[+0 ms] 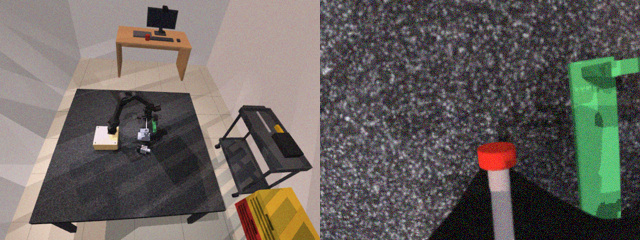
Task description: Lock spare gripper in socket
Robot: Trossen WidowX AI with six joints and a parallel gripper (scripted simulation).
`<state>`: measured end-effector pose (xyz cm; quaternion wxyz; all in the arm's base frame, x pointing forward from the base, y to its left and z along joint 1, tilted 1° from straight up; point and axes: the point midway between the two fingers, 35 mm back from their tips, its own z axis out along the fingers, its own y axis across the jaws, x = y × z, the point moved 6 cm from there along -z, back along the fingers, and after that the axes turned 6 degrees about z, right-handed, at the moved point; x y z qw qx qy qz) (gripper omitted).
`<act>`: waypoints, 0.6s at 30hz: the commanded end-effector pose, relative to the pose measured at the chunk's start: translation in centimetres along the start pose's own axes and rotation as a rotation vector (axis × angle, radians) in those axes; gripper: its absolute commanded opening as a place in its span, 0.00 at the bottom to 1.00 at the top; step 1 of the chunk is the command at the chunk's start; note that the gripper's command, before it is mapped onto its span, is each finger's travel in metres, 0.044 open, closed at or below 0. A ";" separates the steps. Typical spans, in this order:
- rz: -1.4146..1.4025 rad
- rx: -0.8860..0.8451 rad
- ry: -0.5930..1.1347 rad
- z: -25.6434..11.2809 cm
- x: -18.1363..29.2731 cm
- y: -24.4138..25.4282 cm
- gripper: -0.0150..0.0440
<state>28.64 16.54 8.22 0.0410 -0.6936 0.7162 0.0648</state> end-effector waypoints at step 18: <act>0.002 -0.012 -0.002 -0.3 -1.5 -0.1 0.25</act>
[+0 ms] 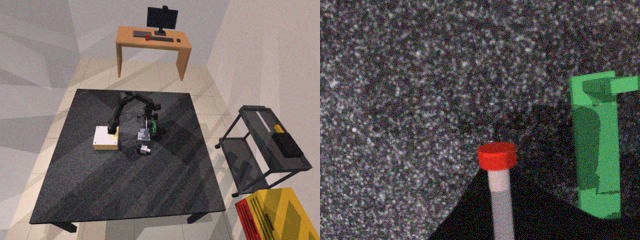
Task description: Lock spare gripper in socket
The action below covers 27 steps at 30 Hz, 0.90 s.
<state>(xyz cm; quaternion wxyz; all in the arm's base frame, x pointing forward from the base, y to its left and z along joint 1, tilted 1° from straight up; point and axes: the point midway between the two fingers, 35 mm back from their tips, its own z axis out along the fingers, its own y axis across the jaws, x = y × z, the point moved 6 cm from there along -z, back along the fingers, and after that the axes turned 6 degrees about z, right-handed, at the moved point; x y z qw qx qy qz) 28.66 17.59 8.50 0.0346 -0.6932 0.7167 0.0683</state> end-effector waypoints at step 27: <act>0.003 -0.017 -0.001 -0.4 -2.0 -0.1 0.25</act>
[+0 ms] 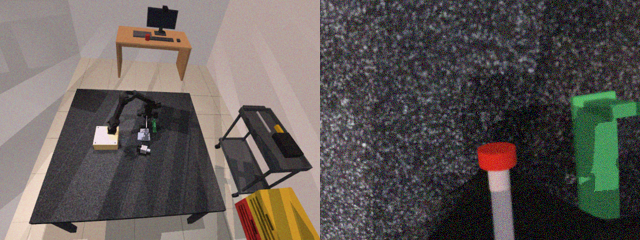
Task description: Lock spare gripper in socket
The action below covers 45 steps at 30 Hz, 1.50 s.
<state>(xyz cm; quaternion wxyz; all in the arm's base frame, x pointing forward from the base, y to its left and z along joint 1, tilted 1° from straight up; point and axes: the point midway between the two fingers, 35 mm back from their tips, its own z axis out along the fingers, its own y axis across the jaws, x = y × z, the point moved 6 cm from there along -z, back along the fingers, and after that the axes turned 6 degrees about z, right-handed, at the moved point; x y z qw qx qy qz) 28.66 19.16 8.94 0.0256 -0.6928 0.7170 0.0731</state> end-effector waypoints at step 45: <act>-0.012 -0.057 0.038 -2.8 -3.0 -2.2 0.25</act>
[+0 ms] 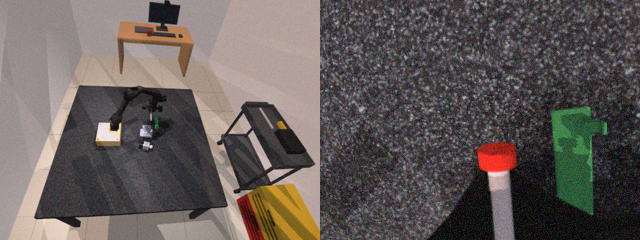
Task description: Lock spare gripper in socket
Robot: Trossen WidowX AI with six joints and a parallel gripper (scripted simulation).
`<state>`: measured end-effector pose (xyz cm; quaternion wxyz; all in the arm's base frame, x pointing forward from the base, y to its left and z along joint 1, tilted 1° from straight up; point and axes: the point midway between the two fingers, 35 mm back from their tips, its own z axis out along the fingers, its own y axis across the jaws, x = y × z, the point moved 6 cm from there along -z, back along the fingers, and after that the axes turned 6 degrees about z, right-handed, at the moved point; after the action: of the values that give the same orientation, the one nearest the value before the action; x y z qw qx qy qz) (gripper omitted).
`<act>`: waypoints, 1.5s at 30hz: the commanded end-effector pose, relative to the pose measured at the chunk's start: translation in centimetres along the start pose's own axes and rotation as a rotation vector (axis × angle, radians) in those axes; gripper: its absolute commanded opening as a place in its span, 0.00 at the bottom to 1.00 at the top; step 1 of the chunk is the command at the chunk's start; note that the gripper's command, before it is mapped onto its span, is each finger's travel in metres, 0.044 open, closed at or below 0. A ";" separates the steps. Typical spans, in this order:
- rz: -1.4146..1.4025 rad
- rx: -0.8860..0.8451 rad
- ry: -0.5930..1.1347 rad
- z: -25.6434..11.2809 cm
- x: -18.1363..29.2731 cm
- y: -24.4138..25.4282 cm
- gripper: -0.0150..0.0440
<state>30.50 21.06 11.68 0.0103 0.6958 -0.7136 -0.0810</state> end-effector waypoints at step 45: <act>-0.047 0.003 0.001 1.4 -5.2 -5.4 0.25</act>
<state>35.96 26.31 10.67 0.0061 0.7114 -0.6983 -0.0797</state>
